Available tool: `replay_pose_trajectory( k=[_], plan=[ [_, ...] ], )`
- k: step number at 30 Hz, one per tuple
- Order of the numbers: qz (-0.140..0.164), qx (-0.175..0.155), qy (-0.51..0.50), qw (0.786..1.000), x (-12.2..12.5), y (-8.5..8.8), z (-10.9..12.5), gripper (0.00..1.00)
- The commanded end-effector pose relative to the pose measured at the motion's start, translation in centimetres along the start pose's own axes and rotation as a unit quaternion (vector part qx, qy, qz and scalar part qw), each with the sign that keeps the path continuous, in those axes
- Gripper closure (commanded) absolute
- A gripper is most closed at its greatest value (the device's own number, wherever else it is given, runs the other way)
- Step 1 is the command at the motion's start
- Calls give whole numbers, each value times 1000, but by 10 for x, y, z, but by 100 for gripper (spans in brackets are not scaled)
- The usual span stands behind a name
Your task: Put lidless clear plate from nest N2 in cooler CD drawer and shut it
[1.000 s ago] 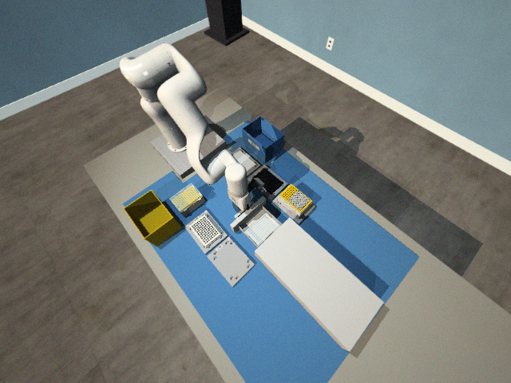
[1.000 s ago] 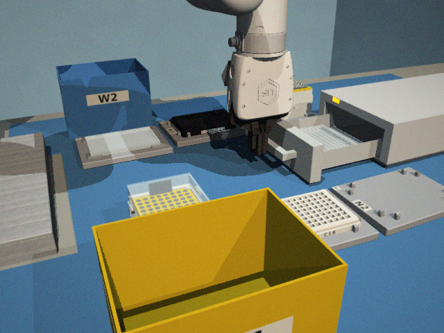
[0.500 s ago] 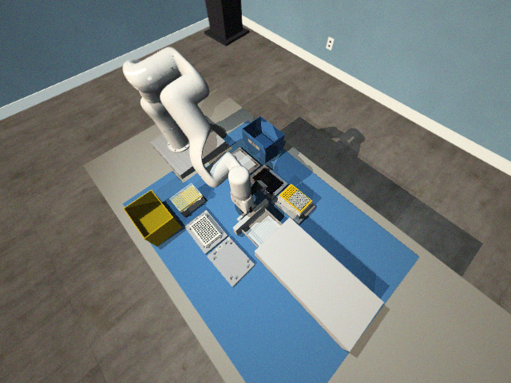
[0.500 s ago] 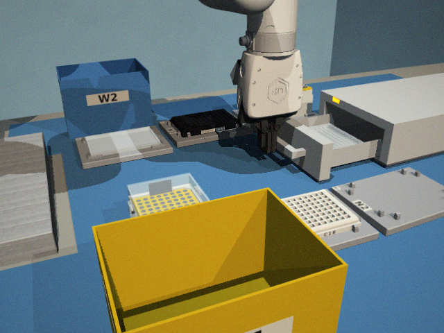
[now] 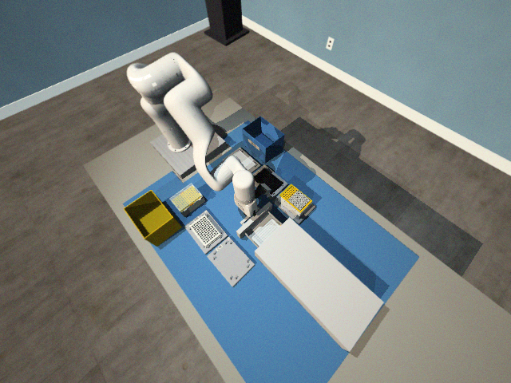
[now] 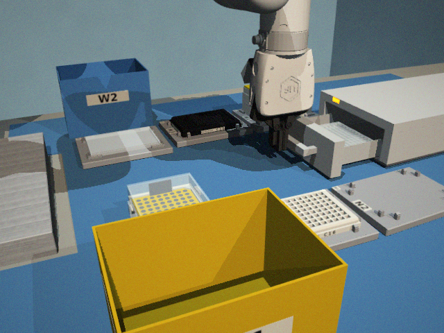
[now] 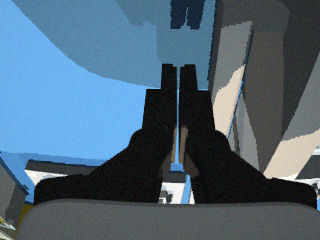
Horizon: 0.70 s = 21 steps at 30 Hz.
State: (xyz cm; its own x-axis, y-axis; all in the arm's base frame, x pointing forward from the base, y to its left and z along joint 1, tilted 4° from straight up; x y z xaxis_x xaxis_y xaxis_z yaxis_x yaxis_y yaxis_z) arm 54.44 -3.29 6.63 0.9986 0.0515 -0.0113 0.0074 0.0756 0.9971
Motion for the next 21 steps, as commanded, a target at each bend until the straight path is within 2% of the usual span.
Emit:
replay_pose_trajectory(
  k=[1,21],
  plan=[
    [2,0,0,1000,7,2,1,100],
    [2,0,0,1000,31,2,3,100]
  ],
)
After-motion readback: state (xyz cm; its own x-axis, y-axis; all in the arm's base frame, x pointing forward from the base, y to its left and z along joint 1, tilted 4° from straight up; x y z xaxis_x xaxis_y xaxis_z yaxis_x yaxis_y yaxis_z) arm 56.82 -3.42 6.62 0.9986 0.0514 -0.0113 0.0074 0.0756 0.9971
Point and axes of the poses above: the point where the finger pads meet when closed, its own y axis back along the fingers, its own x axis across the jaws, z = x × y, the point moved 6 cm from there along y, back along the fingers, and after that the axes turned 6 degrees about y, right-handed, at the moved point
